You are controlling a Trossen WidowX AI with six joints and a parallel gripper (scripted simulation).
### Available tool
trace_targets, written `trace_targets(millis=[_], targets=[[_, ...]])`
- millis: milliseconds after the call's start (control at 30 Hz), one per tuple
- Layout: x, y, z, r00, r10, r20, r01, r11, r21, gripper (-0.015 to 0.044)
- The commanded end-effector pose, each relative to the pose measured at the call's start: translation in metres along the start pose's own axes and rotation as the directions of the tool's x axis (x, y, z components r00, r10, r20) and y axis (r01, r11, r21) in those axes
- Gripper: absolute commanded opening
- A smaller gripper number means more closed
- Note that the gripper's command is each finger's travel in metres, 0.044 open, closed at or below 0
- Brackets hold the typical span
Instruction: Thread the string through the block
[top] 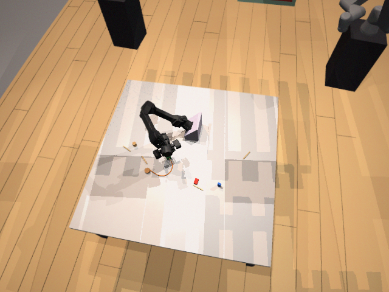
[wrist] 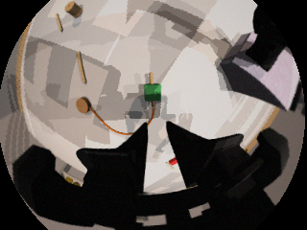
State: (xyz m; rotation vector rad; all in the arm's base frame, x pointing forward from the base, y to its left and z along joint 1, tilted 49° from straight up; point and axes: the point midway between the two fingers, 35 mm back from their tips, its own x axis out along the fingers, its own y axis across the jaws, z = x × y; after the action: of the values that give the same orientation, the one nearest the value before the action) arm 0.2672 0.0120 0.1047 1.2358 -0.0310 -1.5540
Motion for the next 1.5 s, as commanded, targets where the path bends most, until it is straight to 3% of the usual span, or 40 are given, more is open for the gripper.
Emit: trace_targets(millis=[0,100,233,367,500,933,1200,1467], targets=[[0.001,0.000,0.001,1.000,0.000,0.000,0.000,0.998,-0.064,0.0122],[0.000,0.001,0.006,1.000,0.000,0.003,0.001,0.944,-0.331,0.0122],[0.000,0.001,0.013,1.000,-0.001,0.007,0.005,0.749,-0.663,0.0122],[0.000,0.002,0.020,1.000,-0.001,0.011,0.010,0.442,-0.897,0.0122],[-0.001,0.002,0.027,1.000,-0.002,0.015,0.015,0.074,-0.997,0.0122],[-0.001,0.002,0.039,1.000,-0.004,0.022,0.016,-0.532,-0.846,0.0122],[-0.001,0.002,0.046,1.000,-0.004,0.026,0.012,-0.815,-0.579,0.0122],[-0.001,0.002,0.053,1.000,-0.005,0.031,0.002,-0.974,-0.225,0.0122]])
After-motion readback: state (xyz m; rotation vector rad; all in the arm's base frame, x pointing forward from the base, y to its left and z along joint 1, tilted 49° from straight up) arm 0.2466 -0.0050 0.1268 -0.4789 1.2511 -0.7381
